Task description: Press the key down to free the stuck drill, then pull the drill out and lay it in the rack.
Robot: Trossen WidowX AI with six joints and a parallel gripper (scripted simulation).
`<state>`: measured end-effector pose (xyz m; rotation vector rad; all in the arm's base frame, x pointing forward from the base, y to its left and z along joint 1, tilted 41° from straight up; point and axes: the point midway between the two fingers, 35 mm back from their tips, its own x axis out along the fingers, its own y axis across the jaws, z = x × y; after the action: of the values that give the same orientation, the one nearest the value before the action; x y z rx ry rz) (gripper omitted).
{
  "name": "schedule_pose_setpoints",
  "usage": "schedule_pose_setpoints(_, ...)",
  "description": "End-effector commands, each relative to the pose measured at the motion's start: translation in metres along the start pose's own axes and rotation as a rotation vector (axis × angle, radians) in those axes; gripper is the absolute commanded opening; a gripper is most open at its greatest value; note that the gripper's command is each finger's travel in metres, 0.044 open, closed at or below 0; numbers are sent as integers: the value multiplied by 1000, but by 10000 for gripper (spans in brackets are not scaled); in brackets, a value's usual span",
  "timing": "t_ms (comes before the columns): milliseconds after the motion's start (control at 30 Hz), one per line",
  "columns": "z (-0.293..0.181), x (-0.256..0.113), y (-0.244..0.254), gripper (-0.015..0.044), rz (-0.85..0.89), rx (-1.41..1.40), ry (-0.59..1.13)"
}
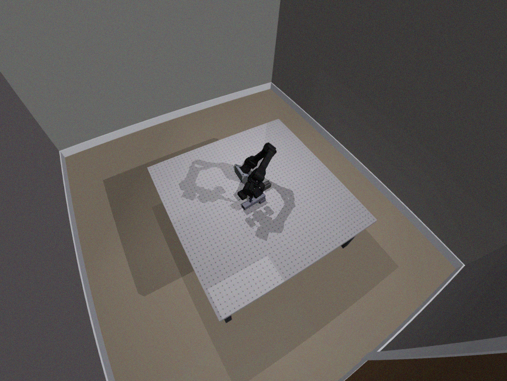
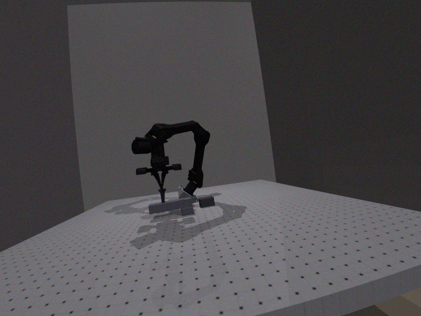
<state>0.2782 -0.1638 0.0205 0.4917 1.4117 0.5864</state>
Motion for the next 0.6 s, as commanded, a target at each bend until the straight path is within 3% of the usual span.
schedule_pose_setpoints(0,-1,7,0,0,7,1,9)
schedule_pose_setpoints(567,-2,12,0,0,7,1,9)
